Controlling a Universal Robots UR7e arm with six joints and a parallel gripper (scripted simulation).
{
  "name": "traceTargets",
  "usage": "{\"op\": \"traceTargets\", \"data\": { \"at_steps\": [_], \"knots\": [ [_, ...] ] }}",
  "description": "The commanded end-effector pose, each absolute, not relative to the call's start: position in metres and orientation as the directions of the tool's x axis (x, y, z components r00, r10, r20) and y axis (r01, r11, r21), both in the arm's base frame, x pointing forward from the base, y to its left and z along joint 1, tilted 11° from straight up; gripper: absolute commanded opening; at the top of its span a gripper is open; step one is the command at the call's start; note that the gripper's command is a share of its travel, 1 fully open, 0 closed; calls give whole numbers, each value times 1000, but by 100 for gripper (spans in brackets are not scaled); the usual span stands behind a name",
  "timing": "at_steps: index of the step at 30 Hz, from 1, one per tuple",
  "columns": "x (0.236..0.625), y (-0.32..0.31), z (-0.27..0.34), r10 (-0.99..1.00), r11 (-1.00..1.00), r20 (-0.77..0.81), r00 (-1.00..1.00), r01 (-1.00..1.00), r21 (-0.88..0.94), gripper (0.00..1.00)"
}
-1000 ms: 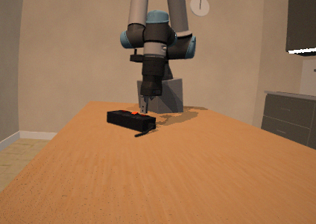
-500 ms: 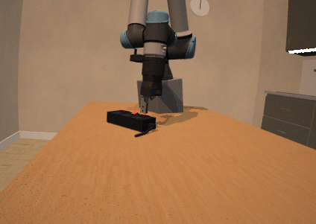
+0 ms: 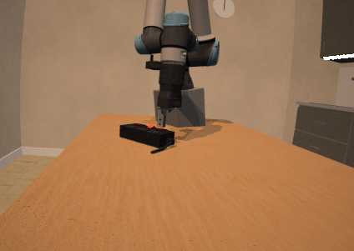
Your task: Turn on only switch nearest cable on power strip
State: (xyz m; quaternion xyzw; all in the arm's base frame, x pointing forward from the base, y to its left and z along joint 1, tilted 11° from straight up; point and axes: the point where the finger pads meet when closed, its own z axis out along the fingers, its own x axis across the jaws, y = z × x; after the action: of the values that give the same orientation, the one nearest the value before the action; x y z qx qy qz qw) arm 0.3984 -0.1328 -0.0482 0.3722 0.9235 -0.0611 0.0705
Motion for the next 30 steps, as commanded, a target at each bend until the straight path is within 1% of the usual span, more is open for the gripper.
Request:
{"op": "traceTargets", "data": {
  "at_steps": [1, 30],
  "knots": [
    [399, -133, -48, 679, 716, -177, -713, 696, -60, 0],
    [399, -134, -55, 679, 716, -177, -713, 696, -60, 0]
  ]
}}
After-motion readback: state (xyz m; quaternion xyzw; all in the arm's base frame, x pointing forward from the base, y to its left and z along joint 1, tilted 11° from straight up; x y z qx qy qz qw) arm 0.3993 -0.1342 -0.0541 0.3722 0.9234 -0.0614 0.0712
